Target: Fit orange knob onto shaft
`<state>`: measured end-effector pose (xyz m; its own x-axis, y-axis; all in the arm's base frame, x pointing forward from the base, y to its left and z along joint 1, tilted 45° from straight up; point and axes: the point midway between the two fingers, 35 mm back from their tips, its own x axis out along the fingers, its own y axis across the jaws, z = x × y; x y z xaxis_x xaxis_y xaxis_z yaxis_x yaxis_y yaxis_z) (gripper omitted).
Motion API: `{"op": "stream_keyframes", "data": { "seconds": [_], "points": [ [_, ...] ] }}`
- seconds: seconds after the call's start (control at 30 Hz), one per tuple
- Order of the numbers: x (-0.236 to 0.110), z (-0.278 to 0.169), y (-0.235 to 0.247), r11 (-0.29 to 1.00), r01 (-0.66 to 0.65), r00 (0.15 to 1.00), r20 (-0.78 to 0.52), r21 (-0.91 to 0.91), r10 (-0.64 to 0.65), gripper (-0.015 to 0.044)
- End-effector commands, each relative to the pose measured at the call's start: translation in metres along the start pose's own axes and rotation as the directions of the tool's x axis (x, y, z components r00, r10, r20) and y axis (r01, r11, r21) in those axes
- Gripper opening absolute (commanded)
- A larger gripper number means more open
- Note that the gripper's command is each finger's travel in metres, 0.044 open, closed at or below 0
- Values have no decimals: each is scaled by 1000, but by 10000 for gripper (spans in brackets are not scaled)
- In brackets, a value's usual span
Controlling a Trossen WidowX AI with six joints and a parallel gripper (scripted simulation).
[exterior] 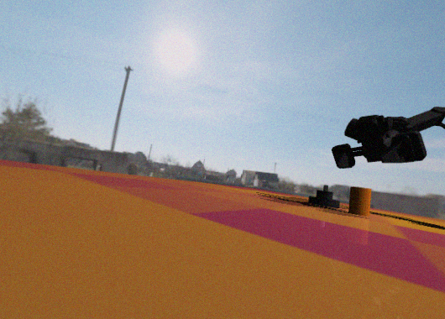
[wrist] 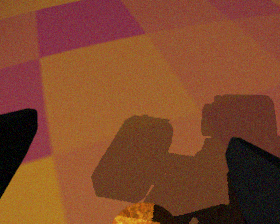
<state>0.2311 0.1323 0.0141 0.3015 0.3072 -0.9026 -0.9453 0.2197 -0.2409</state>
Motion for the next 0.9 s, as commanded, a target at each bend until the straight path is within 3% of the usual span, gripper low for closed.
{"op": "stream_keyframes", "data": {
  "seconds": [0.0,0.2,0.33,0.43,0.87],
  "points": [
    [6,0,4,996,-61,968,-237,70,76,440],
    [0,3,7,994,-22,782,-617,104,82,440],
    [-11,14,3,998,62,600,-799,18,-23,440],
    [-18,27,-1,991,111,491,-863,-74,-119,440],
    [-19,28,0,990,115,484,-866,-81,-127,440]
  ]
}}
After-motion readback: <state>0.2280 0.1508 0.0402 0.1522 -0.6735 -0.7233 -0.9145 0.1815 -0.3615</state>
